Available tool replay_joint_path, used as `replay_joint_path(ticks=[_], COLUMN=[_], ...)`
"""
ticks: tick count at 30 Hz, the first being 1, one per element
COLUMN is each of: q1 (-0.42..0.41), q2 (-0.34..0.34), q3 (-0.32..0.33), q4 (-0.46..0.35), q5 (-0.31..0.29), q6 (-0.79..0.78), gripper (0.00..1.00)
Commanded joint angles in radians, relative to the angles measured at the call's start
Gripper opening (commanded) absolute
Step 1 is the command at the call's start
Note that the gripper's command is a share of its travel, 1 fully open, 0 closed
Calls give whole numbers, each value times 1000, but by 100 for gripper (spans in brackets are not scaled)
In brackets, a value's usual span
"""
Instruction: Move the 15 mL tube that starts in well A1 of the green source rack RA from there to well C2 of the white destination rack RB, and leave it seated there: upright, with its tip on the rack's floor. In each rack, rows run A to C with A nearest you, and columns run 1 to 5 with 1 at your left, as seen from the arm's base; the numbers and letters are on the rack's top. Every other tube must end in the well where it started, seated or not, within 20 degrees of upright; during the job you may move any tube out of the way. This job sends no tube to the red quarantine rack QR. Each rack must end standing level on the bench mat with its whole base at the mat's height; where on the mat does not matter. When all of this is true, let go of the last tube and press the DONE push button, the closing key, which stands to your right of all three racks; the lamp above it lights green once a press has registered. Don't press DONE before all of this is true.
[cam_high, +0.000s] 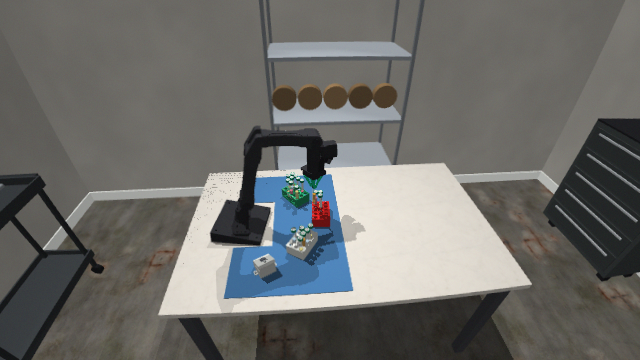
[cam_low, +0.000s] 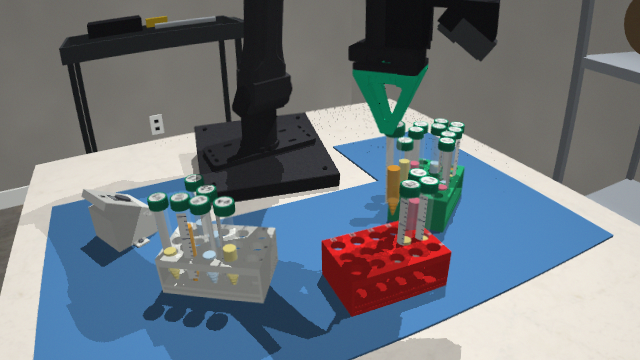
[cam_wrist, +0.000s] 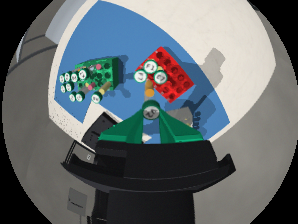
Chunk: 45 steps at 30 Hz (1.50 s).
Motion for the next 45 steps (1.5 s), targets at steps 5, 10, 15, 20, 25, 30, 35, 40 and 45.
replay_joint_path(ticks=[5, 10, 15, 20, 25, 30, 35, 40, 45], q1=[12, 22, 28, 39, 25, -31, -60, -60, -60], q2=[-56, -87, -105, -135, -168, -203, -219, -219, -219], q3=[-37, -72, -92, -124, -157, -192, -205, -205, -206], q4=[4, 7, 9, 10, 12, 13, 12, 12, 12], q5=[1, 3, 4, 5, 3, -5, -10, -10, -10], q6=[12, 22, 28, 39, 25, -30, 8, 174, 341], gripper=[0, 0, 0, 0, 0, 0, 0, 0, 0])
